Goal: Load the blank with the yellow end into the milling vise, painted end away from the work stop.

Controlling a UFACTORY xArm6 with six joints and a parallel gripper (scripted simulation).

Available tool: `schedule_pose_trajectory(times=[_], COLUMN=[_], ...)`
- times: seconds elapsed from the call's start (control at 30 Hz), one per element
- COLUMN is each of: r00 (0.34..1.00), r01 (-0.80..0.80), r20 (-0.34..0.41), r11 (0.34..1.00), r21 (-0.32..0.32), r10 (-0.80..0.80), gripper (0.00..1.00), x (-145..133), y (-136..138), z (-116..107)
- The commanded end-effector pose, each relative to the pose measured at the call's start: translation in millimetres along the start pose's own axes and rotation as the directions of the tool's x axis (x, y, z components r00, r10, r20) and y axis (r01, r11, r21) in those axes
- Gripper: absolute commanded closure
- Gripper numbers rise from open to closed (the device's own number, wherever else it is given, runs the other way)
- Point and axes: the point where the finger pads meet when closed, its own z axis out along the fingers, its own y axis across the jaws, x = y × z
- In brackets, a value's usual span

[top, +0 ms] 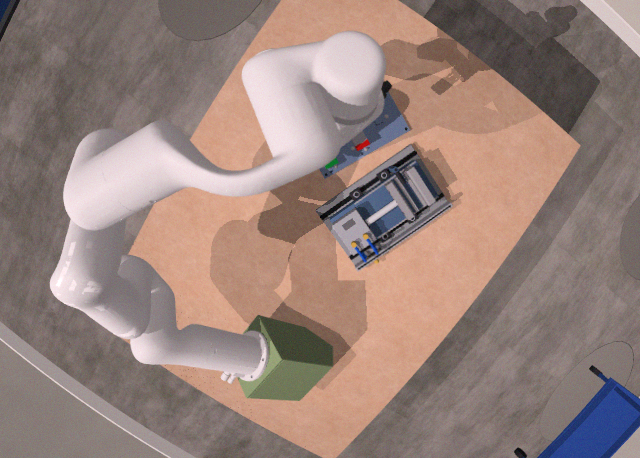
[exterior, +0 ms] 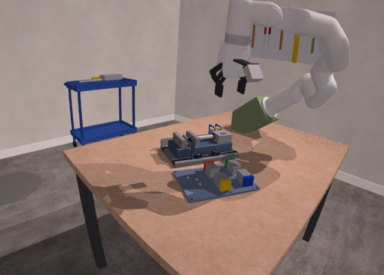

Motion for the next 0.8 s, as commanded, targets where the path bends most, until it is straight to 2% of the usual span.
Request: schedule_pose_trajectory(times=[0.0, 0.1, 0.33, 0.67, 0.77], r00=[0.997, 0.989, 0.989, 0.969, 0.969], r01=[-0.058, -0.107, -0.107, -0.185, -0.185], r20=[-0.055, -0.103, -0.103, -0.177, -0.177], r11=[0.998, 0.993, 0.993, 0.981, 0.981], r21=[-0.026, -0.039, -0.039, -0.054, -0.054], r10=[0.056, 0.103, 0.103, 0.173, 0.173], gripper=[0.00, 0.00, 0.00, 0.00, 0.00], x=[11.7, 21.3, 21.3, 39.4, 39.4], y=[-4.0, -7.7, -7.7, -14.4, -14.4], z=[-7.0, -11.1, -11.1, -18.7, -18.7])
